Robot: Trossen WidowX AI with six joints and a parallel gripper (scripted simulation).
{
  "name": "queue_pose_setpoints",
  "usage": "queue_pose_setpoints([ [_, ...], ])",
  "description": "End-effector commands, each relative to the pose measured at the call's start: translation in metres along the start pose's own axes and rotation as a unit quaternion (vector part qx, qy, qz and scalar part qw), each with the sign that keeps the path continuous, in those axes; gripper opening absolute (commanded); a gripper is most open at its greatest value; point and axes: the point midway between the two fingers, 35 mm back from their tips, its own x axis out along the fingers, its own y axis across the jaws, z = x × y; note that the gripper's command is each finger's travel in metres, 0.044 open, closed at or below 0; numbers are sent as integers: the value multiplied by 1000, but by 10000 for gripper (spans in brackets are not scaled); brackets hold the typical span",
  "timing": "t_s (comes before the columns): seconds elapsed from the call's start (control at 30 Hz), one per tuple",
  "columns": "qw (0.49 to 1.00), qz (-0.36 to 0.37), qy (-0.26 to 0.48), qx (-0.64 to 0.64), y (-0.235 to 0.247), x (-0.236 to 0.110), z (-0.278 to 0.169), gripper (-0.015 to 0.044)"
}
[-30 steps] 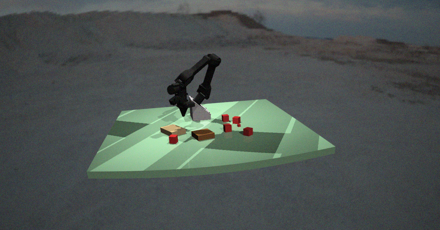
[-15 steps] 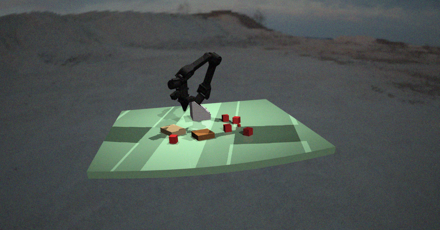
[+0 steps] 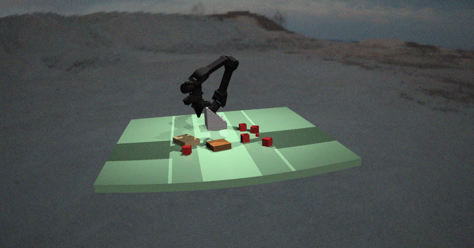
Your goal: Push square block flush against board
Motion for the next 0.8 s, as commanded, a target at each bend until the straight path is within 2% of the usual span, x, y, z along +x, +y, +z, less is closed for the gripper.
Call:
queue_pose_setpoints([
  [0.0, 1000, -2, -1, -3, 0, -1, 1, 0],
  [0.6, 1000, 0, -1, -1, 0, 0, 2, 0],
  [0.77, 1000, -1, -3, -1, -5, 7, 55, 0],
])
